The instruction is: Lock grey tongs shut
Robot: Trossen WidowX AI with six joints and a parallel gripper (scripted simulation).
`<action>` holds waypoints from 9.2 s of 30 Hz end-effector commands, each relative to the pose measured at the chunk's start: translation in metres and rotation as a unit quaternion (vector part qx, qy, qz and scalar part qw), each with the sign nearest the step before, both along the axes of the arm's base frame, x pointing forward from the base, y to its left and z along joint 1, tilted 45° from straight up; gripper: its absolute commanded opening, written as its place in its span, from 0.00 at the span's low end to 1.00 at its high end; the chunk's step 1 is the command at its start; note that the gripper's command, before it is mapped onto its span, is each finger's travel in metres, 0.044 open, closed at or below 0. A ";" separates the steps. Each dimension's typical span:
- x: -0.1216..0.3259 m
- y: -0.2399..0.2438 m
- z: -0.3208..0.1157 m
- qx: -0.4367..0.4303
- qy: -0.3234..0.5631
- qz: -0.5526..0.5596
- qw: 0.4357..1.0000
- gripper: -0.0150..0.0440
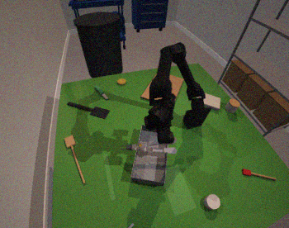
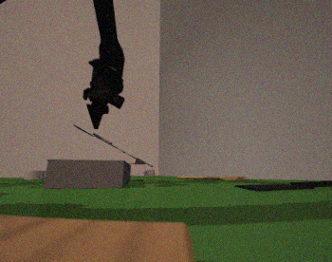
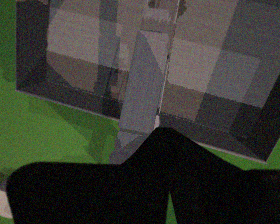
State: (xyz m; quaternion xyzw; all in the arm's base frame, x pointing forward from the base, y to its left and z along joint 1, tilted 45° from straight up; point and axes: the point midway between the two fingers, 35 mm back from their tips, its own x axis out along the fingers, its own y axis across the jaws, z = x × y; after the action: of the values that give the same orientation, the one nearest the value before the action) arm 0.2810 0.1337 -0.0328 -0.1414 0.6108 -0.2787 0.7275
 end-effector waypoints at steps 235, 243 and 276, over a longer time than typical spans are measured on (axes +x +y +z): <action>0.083 -0.055 -0.110 -0.063 -0.099 -0.155 0.981 1.00; 0.082 -0.064 -0.119 -0.064 -0.099 -0.156 0.981 1.00; 0.085 -0.063 -0.119 -0.060 -0.102 -0.157 0.980 0.63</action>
State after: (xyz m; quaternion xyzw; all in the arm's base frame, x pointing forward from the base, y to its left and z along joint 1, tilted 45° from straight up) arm 0.3656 0.0710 -0.1516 -0.0582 0.5298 -0.4389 0.7234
